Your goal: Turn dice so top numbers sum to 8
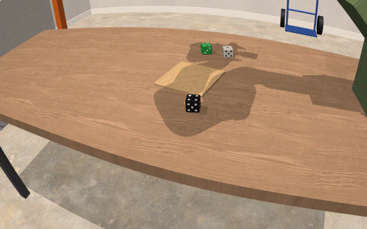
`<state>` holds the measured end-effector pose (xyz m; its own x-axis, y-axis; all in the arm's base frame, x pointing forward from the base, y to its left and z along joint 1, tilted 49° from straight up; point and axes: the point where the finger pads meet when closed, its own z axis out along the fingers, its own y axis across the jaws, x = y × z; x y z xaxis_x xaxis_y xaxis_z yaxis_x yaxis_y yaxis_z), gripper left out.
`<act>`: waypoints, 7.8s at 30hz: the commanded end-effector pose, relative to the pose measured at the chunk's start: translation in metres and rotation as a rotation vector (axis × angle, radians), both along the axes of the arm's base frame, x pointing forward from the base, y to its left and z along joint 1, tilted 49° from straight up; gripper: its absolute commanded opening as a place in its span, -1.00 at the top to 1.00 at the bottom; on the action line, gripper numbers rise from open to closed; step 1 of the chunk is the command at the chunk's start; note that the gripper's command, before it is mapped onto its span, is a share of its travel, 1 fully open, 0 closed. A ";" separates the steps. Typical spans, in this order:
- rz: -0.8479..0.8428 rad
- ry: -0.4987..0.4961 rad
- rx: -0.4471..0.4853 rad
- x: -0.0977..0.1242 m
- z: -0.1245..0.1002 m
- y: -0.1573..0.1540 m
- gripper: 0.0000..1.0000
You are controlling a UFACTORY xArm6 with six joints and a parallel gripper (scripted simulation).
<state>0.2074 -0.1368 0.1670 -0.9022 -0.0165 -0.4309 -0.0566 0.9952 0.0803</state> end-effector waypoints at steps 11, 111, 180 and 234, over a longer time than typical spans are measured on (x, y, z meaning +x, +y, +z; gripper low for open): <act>0.000 -0.001 -0.002 0.000 0.001 -0.001 -1.00; -1.265 -0.090 1.010 0.290 -0.054 0.040 -1.00; -1.265 -0.090 1.010 0.243 -0.107 0.045 -1.00; -1.265 -0.090 1.010 0.241 -0.102 0.070 -1.00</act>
